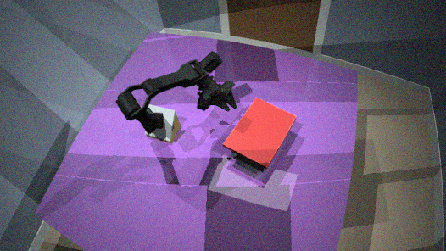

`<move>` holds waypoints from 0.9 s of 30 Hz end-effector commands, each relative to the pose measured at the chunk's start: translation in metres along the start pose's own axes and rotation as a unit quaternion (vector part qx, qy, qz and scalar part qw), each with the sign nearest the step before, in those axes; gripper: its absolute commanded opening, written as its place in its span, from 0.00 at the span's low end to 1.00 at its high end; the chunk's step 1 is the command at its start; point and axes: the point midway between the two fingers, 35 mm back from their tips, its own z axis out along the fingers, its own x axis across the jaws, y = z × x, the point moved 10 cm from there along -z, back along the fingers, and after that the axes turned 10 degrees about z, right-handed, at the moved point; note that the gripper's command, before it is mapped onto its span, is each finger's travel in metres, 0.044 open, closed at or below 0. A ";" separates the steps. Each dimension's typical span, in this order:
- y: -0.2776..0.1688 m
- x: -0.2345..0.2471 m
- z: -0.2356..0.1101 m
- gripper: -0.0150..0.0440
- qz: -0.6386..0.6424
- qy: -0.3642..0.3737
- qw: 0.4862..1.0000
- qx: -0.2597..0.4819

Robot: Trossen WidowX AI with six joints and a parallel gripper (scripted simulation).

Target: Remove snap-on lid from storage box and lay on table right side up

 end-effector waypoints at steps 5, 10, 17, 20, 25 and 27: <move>0.000 -0.003 0.012 0.65 -0.004 -0.005 1.000 -0.002; -0.001 -0.004 0.021 0.65 -0.004 -0.007 1.000 -0.001; -0.002 -0.004 0.032 0.65 -0.004 -0.008 1.000 -0.001; -0.002 -0.004 0.037 0.65 -0.004 -0.008 1.000 -0.001; -0.002 -0.004 0.045 0.65 -0.004 -0.007 1.000 -0.001; -0.001 -0.004 0.049 0.65 -0.004 -0.006 1.000 -0.001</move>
